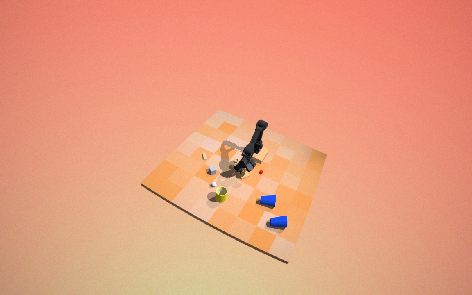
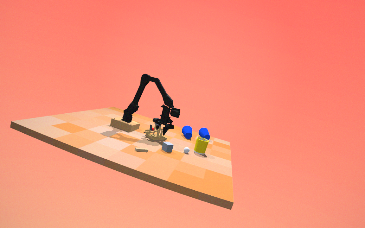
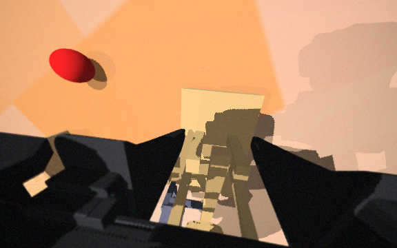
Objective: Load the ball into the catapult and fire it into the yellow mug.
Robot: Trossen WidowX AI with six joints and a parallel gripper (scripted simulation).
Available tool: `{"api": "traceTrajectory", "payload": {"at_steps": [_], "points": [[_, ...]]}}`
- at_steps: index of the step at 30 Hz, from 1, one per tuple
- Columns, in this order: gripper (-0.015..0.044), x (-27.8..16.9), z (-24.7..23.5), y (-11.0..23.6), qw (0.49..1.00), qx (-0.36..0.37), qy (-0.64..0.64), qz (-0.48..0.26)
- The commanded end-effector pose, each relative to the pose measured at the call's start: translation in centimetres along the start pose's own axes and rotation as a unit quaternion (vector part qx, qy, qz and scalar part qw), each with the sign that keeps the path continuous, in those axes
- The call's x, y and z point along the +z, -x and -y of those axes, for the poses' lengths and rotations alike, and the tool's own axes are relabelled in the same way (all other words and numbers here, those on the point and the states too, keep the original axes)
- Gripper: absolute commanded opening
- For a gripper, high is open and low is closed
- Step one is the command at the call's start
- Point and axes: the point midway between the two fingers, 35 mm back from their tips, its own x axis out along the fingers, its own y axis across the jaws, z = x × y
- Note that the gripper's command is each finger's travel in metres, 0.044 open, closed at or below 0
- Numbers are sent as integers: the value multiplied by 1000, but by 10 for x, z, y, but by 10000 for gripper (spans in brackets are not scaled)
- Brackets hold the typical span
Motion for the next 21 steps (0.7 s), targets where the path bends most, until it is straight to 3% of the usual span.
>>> {"api": "traceTrajectory", "payload": {"at_steps": [1,4,11,14,21], "points": [[230,0,0,0,1000,0,0,0],[151,0,0,0,1000,0,0,0],[85,0,0,3,1000,0,0,0],[6,1,1,39,1000,0,0,0],[0,1,3,50,1000,0,-24,0]]}}
